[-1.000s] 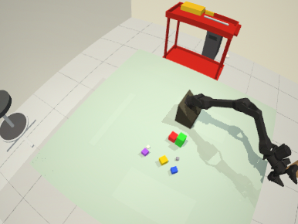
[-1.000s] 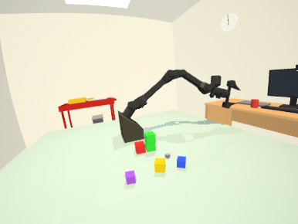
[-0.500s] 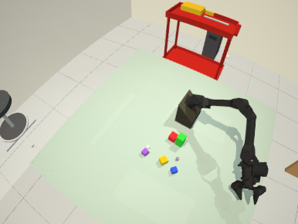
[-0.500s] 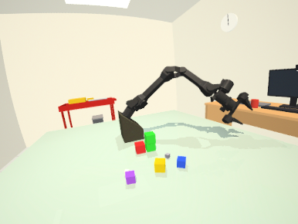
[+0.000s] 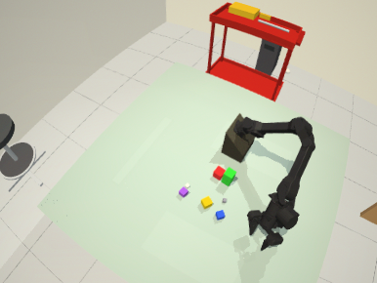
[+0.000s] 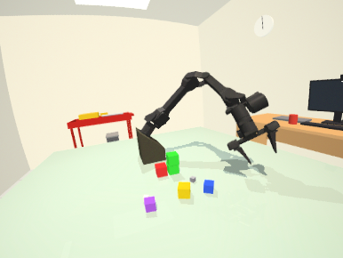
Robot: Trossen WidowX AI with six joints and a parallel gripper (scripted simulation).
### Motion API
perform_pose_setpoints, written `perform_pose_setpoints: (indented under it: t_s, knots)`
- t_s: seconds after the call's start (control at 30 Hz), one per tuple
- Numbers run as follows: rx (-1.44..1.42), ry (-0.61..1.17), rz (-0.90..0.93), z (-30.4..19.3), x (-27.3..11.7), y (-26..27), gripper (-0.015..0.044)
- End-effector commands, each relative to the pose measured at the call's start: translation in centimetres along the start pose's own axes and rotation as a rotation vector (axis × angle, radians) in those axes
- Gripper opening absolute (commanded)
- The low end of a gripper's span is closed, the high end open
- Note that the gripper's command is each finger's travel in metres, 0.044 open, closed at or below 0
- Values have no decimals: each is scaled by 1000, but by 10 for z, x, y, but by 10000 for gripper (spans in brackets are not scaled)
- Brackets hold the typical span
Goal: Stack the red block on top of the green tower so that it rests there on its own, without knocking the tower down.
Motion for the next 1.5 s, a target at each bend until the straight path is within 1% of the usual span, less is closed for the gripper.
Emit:
perform_pose_setpoints:
  t_s: [0.0,0.33,0.63,0.9,1.17,1.33,1.47]
  knots:
    - [40,24,81,-23,-7,21,440]
    - [226,95,336,-99,-40,99,440]
    - [420,80,518,-137,-83,170,440]
    - [630,14,618,-148,-123,227,440]
    - [856,-88,647,-142,-159,272,440]
    - [875,-97,646,-143,-160,273,440]
    - [875,-96,646,-140,-149,279,440]
Point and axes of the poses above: the point midway between the two fingers, 35 mm back from their tips, its own x axis out along the fingers, its own y axis across the jaws, z = x × y, the point moved 9 cm from there along -x, back along the fingers, and after that the axes turned 3 degrees about x, right-handed, at the moved point
